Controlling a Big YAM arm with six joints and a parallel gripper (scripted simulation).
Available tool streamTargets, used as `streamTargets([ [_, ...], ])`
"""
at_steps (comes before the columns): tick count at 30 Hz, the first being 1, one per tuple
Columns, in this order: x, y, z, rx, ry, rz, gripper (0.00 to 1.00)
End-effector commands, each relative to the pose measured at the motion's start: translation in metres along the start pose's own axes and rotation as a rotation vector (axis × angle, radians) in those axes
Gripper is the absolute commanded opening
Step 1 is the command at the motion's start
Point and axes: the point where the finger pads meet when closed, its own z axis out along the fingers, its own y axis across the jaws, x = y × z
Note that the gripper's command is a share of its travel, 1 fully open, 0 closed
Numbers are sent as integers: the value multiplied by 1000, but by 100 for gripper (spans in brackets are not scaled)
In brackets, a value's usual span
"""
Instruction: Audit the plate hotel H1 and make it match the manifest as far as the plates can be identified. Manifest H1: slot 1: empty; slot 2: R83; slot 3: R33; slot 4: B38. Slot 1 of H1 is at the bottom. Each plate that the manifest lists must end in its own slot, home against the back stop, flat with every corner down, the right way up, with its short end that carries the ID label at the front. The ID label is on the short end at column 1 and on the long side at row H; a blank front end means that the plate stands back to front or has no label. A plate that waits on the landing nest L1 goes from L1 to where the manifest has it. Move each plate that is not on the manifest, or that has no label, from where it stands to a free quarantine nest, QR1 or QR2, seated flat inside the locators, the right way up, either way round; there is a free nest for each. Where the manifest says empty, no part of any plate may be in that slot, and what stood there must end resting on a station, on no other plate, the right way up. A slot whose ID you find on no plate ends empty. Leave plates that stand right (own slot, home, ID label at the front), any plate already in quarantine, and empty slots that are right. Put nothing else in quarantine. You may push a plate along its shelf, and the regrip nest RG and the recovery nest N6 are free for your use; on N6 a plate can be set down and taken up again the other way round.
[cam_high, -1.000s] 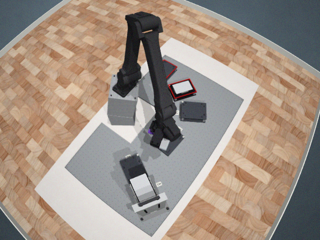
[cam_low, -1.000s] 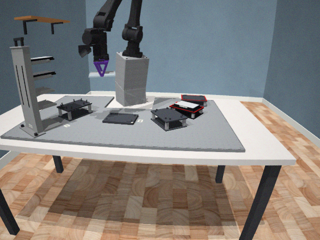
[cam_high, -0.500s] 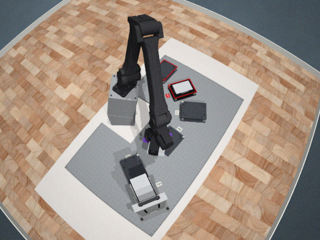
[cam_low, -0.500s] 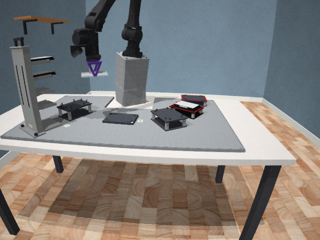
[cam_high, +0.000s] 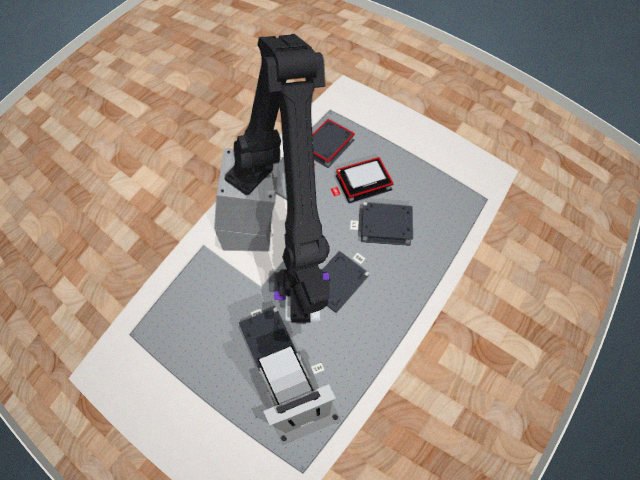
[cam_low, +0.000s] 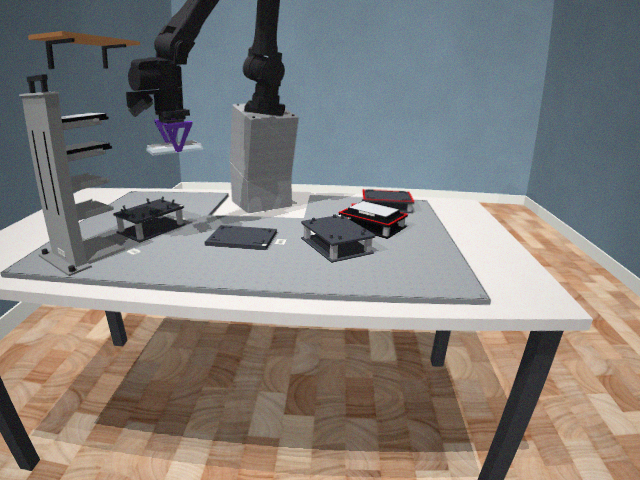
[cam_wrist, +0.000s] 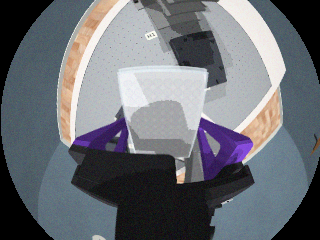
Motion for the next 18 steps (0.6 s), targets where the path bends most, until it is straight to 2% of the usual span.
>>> streamTargets([
  [1, -26, -4, -9, -8, -29, -101, 86],
  [10, -42, -23, -10, -6, -30, -133, 86],
  [11, -48, -22, -21, -12, -67, -164, 86],
  [13, -47, -32, -10, -5, -31, -203, 86],
  [18, -55, -48, -10, -2, -31, -319, 86],
])
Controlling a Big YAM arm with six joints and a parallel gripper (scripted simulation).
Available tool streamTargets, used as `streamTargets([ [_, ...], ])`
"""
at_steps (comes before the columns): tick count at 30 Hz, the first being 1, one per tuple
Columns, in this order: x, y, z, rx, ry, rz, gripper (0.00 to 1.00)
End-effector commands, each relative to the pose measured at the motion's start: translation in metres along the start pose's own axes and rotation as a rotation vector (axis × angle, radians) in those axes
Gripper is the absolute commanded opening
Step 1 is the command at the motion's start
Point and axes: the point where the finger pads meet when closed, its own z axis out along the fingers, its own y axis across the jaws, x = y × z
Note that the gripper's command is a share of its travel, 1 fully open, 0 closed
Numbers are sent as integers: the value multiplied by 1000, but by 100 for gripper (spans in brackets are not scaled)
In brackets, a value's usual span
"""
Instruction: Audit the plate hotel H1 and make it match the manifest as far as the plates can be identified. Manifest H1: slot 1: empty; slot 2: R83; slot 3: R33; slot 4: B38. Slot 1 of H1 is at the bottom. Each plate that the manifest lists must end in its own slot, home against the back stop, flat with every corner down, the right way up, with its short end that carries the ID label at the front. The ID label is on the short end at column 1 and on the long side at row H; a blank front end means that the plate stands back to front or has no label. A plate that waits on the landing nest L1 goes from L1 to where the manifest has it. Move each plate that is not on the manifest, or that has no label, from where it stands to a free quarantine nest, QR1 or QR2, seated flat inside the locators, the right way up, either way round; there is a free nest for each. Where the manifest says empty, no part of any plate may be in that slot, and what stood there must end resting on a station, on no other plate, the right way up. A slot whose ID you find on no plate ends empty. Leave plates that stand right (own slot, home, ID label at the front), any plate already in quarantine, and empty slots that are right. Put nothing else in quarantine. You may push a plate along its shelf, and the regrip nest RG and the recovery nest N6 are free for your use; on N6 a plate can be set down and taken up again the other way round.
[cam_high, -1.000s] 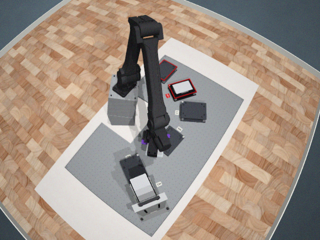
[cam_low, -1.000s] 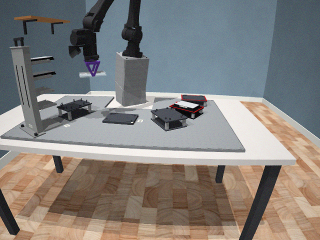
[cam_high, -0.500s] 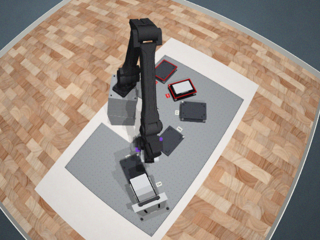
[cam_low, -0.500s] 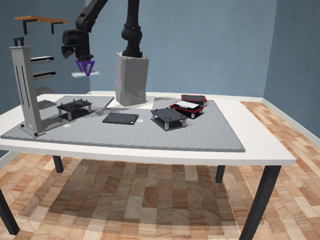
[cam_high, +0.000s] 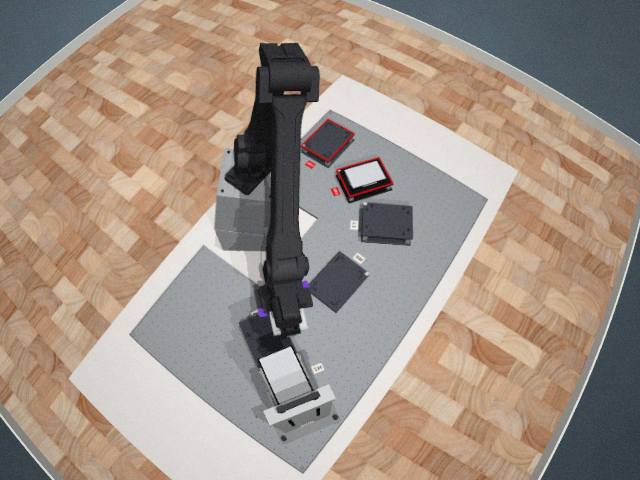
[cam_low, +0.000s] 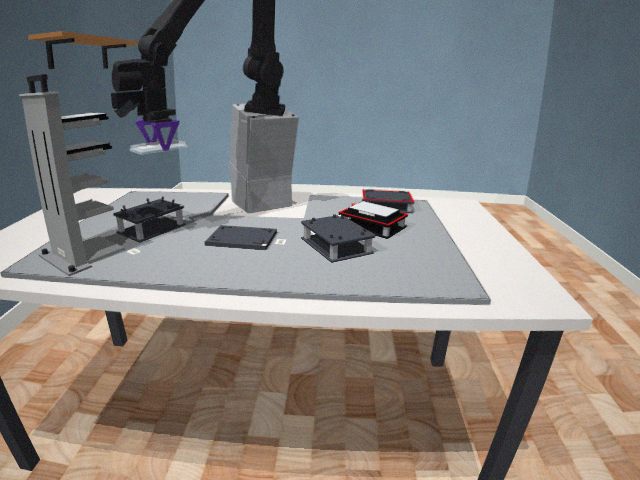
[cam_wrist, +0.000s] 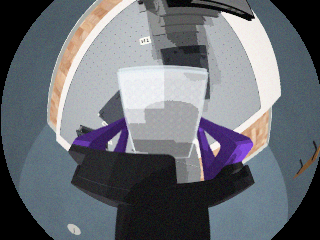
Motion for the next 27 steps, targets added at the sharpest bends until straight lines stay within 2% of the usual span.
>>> streamTargets([
  [1, -23, -13, -10, 2, -32, -128, 86],
  [4, -25, -23, -10, 3, -32, -198, 86],
  [9, -28, -33, -10, 4, -32, -200, 86],
  [10, -36, -34, -23, 11, -70, -210, 86],
  [12, -31, -43, -10, 4, -32, -200, 86],
  [22, -40, -77, -11, 7, -32, -200, 86],
  [23, -46, -78, -8, 13, -55, -205, 86],
  [24, -42, -67, -1, 8, -41, -228, 86],
  [26, -42, -67, -1, 8, -41, -228, 86],
  [27, -32, -65, 4, 5, -28, -226, 86],
])
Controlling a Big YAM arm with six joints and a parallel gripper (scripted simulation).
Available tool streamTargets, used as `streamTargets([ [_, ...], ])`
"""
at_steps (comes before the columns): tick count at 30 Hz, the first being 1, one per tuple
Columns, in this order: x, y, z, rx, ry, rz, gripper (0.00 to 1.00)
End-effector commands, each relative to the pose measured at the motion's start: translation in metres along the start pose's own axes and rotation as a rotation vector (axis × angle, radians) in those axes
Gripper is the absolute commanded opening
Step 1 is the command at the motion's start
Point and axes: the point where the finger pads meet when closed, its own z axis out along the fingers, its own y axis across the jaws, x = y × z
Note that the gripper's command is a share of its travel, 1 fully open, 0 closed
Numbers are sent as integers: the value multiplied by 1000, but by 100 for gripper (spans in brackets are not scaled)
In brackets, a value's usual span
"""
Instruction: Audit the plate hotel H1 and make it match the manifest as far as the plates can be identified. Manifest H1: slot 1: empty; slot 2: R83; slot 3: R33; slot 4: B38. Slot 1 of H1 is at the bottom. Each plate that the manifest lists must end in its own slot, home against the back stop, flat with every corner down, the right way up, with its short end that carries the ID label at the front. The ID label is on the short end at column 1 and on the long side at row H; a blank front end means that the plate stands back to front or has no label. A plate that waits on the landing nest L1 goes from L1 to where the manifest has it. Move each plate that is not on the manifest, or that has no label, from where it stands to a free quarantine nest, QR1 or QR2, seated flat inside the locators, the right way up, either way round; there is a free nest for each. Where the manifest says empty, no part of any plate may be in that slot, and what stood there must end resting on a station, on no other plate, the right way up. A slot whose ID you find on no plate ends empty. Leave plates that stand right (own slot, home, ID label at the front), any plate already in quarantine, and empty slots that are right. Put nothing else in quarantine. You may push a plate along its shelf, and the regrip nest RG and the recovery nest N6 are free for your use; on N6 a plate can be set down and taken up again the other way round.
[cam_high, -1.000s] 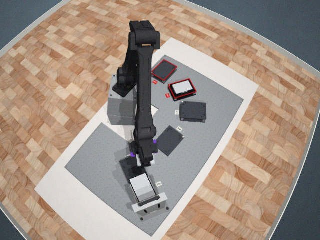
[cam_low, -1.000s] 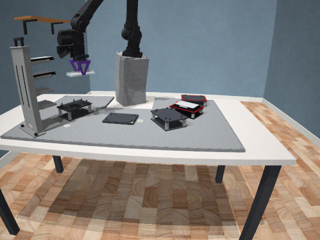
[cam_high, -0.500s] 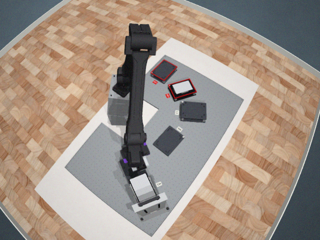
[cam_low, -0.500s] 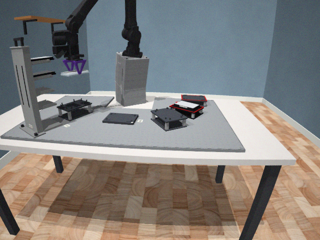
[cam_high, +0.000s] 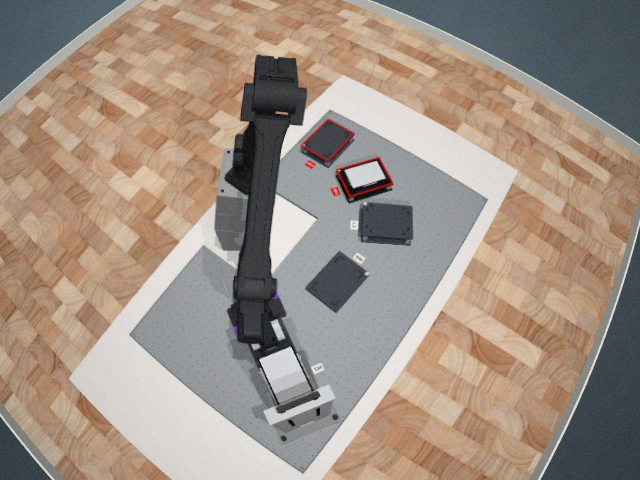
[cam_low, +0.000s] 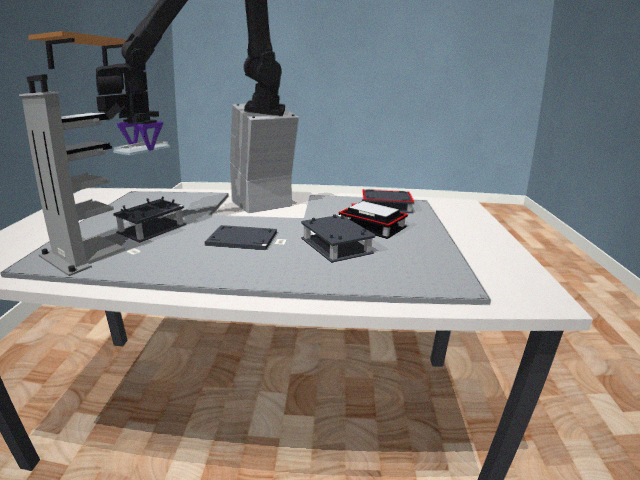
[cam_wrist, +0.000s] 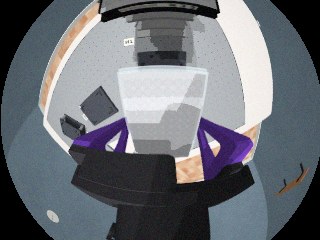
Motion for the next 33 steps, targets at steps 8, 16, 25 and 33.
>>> streamTargets([
  [8, -5, 4, 25, 2, -12, -15, 86],
  [16, -6, 0, 39, 4, -16, -7, 86],
  [25, -10, 0, 62, 6, -23, -10, 86],
  [33, -20, -3, 76, 11, -39, -13, 86],
])
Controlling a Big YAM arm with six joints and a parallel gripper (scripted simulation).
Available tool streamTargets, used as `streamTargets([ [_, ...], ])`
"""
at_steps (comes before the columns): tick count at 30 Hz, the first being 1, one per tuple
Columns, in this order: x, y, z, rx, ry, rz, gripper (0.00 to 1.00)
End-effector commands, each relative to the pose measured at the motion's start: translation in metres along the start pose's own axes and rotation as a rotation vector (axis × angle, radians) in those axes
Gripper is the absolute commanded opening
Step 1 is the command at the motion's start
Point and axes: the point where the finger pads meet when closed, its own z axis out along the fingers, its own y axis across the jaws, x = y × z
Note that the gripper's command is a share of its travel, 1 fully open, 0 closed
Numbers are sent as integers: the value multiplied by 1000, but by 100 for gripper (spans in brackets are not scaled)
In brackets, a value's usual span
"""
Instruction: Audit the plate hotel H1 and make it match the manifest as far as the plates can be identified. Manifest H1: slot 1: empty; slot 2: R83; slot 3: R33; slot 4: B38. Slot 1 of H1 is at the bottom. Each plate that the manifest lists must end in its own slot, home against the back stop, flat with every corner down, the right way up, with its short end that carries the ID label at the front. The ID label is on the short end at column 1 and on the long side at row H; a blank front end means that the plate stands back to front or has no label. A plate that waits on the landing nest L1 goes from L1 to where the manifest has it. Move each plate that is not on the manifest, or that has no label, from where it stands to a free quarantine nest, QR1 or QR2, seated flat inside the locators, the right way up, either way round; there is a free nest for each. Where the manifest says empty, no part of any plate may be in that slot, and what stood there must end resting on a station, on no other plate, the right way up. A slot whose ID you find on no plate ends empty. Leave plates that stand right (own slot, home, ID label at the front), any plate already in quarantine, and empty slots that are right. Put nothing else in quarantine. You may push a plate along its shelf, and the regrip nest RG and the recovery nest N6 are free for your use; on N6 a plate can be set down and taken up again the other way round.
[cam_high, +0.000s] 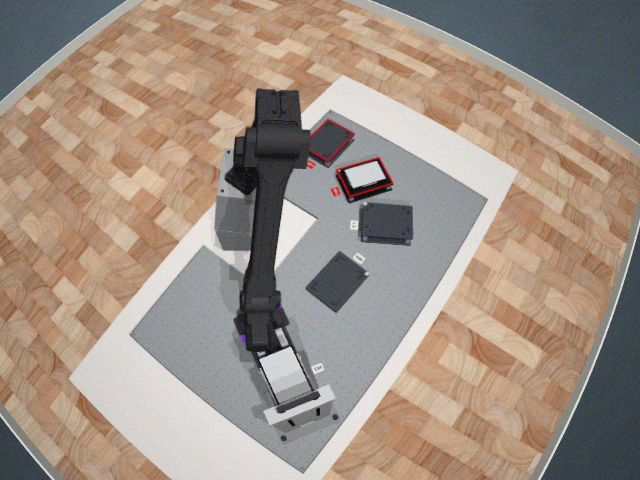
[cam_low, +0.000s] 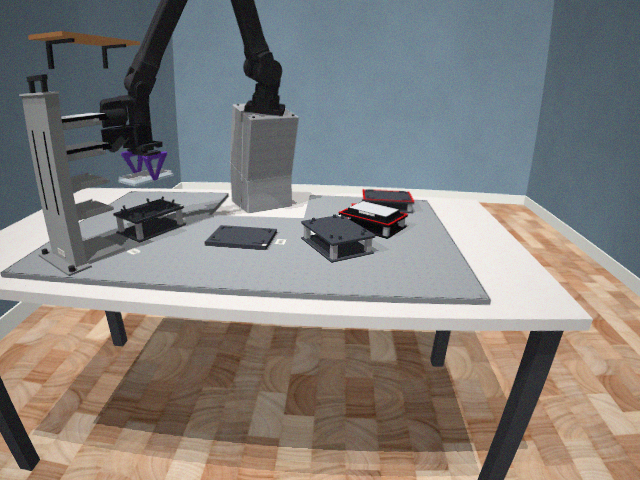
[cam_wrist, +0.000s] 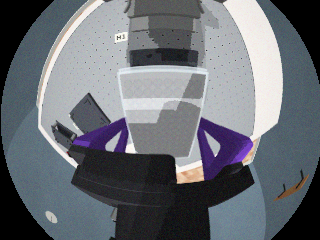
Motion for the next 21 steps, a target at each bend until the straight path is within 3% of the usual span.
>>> streamTargets([
  [1, -32, -11, -16, 28, -81, 4, 86],
  [2, -24, -8, -1, 18, -52, 4, 86],
  [8, -16, -3, 18, 12, -36, 3, 86],
  [11, -17, -6, 11, 14, -43, -2, 86],
  [12, -27, -10, 3, 26, -77, 8, 86],
  [14, -30, -11, 2, 27, -80, 5, 86],
  [17, -27, -10, 3, 25, -74, 4, 86],
  [19, -13, -9, 18, 12, -33, 14, 86],
  [21, -17, -6, 11, 14, -43, -2, 86],
])
